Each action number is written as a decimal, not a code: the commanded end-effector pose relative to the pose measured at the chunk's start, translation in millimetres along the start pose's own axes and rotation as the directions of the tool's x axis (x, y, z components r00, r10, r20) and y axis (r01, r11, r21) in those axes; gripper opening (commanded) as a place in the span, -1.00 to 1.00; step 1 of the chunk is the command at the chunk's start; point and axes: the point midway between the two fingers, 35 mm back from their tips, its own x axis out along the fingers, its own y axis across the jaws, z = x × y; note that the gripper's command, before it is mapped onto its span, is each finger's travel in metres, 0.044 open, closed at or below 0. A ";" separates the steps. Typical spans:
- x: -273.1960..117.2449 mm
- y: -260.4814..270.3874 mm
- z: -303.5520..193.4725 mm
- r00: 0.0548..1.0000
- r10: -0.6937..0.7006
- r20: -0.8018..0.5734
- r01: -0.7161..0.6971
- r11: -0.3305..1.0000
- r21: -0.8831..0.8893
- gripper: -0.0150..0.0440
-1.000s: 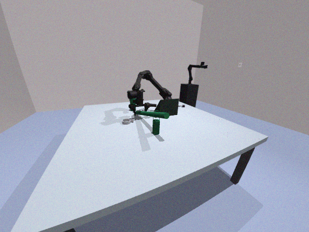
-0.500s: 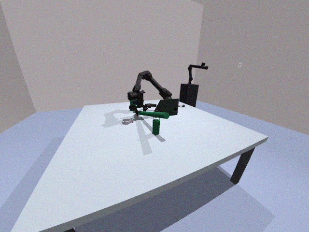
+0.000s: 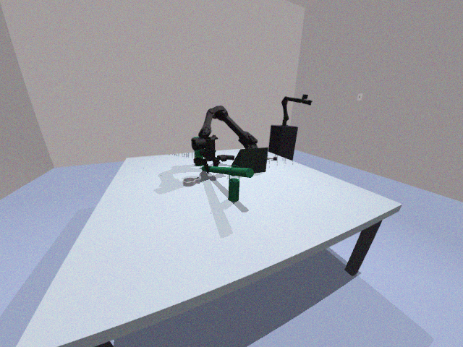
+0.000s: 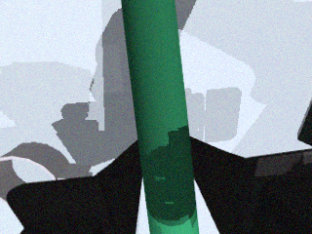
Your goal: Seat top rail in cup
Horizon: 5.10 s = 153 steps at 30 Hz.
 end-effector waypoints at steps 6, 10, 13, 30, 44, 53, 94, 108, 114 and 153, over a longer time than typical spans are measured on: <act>-6.6 -0.3 0.0 1.000 0.005 0.008 -0.005 1.000 0.005 -0.49; -16.0 -1.8 0.7 0.999 -0.006 0.040 0.006 1.000 0.007 -0.49; -26.6 -3.3 1.9 0.997 -0.014 0.077 0.014 1.000 0.010 -0.49; -75.2 -7.5 10.5 0.971 -0.009 0.239 0.004 1.000 0.020 -0.49; -71.0 -9.0 9.4 0.974 -0.018 0.226 0.013 1.000 0.022 -0.49; -75.5 -6.9 10.3 0.974 -0.018 0.226 0.013 1.000 0.023 -0.49; -75.5 -6.6 32.9 0.973 -0.030 0.227 0.026 0.999 0.019 -0.49; -75.5 -6.6 32.9 0.973 -0.030 0.227 0.026 0.999 0.019 -0.49; -75.5 -6.6 32.9 0.973 -0.030 0.227 0.026 0.999 0.019 -0.49; -74.2 -5.6 29.0 0.975 -0.041 0.219 0.038 0.999 0.018 -0.49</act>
